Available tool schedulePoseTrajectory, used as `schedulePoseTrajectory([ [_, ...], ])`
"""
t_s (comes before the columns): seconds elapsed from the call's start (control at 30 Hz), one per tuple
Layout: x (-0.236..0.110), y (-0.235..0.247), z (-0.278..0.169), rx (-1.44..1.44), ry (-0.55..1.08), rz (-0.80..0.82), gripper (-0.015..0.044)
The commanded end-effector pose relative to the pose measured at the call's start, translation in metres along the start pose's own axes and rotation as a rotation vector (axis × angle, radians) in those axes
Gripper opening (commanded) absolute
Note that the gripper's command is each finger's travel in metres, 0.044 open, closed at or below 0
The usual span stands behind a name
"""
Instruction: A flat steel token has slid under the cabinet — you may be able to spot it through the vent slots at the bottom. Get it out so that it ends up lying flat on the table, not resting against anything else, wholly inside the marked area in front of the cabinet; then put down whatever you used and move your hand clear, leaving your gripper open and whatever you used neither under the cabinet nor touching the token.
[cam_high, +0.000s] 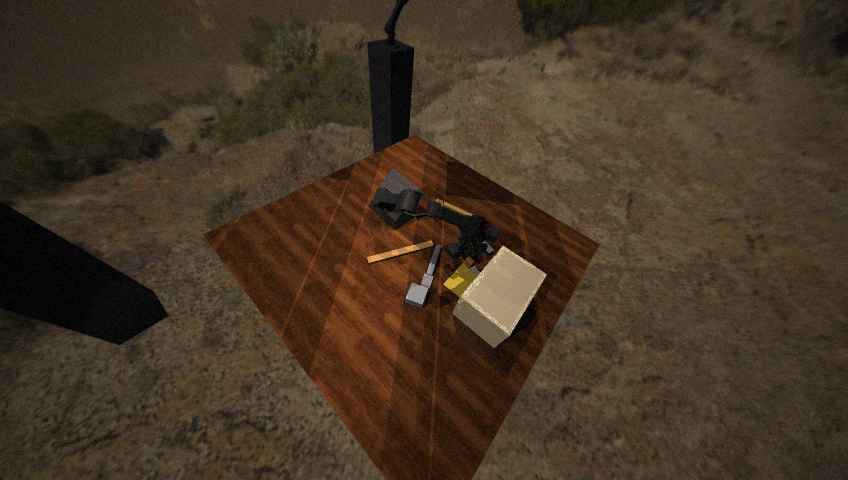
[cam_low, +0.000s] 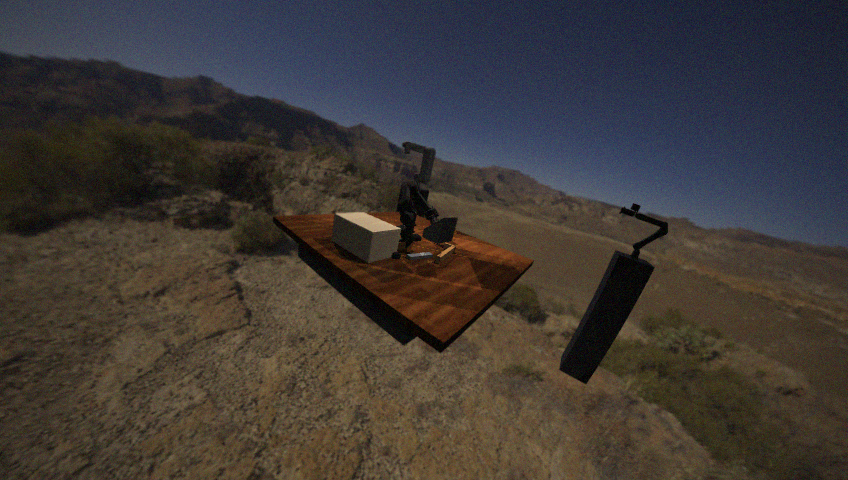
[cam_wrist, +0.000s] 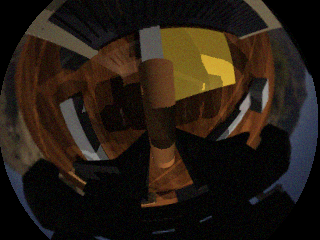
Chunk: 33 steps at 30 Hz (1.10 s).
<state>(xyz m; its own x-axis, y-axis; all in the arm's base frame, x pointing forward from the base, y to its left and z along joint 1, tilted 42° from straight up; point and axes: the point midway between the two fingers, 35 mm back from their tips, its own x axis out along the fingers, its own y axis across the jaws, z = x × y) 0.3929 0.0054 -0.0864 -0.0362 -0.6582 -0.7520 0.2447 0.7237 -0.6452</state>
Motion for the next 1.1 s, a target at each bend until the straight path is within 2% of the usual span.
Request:
schedulePoseTrajectory([
  [0.0,0.0,0.0,0.007,0.001,-0.002,0.002,0.0],
  [1.07,0.001,-0.01,0.026,0.002,-0.003,0.001,0.0],
])
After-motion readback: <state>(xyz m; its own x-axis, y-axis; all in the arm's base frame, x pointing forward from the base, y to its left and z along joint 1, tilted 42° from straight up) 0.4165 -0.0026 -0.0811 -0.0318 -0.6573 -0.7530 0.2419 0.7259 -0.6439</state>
